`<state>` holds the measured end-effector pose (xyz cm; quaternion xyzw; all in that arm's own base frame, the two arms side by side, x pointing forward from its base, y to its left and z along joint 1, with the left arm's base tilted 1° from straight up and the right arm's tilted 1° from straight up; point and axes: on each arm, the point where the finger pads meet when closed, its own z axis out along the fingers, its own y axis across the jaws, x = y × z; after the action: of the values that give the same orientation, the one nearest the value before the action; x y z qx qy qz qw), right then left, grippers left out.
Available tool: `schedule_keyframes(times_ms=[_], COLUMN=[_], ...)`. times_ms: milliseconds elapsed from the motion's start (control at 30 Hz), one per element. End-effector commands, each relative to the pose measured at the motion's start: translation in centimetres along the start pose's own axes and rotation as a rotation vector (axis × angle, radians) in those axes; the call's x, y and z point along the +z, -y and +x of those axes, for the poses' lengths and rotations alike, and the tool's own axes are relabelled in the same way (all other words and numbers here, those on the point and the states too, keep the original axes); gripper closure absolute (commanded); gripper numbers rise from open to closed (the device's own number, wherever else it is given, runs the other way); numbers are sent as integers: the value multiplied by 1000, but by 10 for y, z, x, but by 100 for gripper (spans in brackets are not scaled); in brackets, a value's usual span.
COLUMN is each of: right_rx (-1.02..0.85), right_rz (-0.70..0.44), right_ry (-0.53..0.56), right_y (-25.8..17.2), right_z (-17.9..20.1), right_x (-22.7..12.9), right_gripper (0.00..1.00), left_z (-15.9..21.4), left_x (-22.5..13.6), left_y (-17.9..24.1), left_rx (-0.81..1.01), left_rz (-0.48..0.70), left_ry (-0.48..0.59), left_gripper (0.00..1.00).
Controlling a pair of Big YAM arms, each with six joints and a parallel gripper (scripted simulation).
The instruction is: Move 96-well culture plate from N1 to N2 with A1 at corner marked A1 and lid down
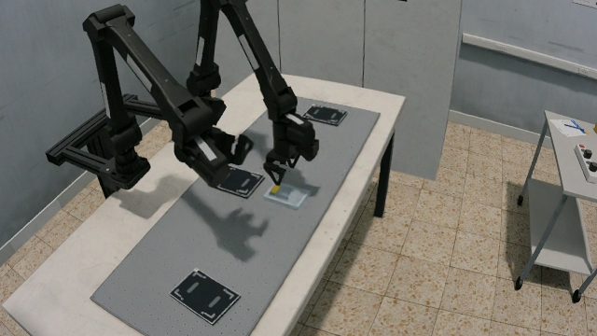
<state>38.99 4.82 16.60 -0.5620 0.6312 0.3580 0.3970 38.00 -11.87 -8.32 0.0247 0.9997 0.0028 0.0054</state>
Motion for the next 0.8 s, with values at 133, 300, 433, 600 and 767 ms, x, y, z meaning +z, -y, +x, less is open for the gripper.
schedule_keyframes(times_ms=[133, 300, 433, 600, 767], right_rx=[-71, -71, -71, -71, -71], right_rz=[27, 27, 27, 27, 27], right_ry=[-4, -4, -4, -4, -4], right_y=[16, 16, 16, 16, 16], right_z=[-22, -22, -22, -22, -22], right_x=[-12, -12, -12, -12, -12], right_gripper=[0, 0, 0, 0, 0], left_z=[-17, -17, -13, -8, -8], left_x=[5, 12, 20, 28, 34], left_y=[4, 4, 3, 1, 1], left_rx=[-5, -6, -6, -7, -7], left_rz=[8, 8, 5, 3, 3], left_ry=[24, 24, 16, 8, 7], left_gripper=[0, 0, 0, 0, 0])
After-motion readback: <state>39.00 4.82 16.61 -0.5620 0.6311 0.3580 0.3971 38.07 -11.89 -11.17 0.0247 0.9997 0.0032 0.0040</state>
